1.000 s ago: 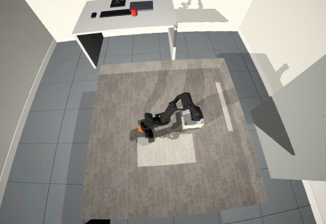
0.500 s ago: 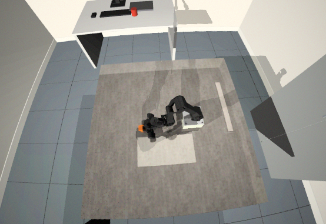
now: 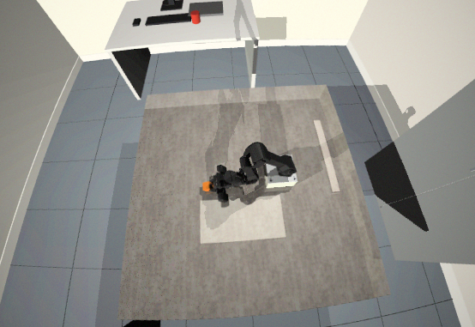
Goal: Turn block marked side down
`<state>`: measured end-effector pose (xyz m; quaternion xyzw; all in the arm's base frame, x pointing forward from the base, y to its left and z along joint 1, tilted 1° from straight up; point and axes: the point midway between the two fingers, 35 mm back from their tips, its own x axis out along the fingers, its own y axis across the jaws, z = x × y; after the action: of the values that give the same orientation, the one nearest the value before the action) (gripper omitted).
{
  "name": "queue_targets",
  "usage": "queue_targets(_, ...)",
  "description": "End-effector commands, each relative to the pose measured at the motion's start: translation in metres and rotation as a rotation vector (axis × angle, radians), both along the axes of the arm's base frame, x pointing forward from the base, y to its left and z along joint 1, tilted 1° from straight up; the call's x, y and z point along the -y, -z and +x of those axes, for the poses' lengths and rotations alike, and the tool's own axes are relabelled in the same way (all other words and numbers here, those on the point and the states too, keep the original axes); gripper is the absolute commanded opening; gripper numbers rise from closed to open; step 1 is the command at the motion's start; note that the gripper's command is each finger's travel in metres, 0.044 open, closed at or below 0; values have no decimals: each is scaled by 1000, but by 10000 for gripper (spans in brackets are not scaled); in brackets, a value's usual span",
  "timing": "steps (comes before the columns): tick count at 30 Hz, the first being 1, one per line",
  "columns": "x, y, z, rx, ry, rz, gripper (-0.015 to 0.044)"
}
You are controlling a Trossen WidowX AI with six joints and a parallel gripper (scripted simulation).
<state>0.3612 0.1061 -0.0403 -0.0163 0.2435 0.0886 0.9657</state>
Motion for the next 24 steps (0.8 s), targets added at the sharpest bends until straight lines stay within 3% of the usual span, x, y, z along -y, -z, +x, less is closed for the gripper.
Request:
queue_targets(1,1,2,-1,0,2,-6,0)
queue_targets(6,1,2,-1,0,2,-6,0)
queue_targets(22,1,2,-1,0,2,-6,420)
queue_targets(24,1,2,-1,0,2,-6,440)
